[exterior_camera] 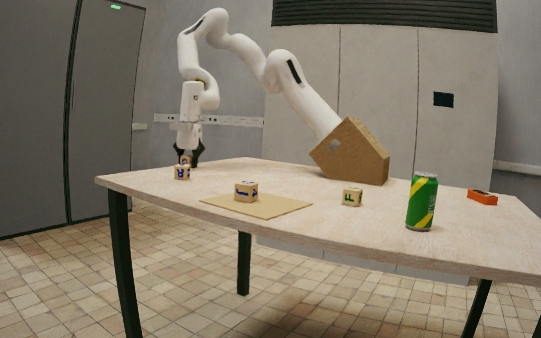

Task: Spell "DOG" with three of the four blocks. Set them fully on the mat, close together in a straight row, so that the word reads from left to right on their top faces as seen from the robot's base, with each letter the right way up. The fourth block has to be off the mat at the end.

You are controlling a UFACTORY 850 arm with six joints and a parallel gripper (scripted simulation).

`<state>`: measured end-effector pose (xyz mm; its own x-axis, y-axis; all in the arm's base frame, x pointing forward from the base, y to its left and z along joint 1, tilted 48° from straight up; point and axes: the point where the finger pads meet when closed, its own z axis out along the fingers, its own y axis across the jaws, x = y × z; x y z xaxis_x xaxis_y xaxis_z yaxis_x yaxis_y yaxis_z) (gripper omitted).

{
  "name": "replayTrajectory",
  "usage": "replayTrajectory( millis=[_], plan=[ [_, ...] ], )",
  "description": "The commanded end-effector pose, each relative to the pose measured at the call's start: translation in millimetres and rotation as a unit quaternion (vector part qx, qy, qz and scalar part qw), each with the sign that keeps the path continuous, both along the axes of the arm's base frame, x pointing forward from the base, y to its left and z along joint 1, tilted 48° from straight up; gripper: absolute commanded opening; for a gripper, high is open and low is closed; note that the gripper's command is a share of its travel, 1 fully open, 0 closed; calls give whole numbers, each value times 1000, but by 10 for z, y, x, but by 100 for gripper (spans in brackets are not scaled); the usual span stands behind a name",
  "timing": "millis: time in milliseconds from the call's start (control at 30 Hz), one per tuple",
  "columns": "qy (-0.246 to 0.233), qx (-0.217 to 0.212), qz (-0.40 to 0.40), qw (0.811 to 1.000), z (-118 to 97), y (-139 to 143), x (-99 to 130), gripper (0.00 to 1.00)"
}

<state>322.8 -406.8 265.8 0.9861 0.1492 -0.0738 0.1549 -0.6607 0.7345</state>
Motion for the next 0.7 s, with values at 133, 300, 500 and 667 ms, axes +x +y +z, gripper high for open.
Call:
replayTrajectory(
  millis=[133,300,500,667],
  plan=[
    [0,0,0,1000,4,0,3,65],
    [0,0,0,1000,4,0,3,65],
    [0,0,0,1000,4,0,3,44],
    [0,0,0,1000,4,0,3,44]
  ],
)
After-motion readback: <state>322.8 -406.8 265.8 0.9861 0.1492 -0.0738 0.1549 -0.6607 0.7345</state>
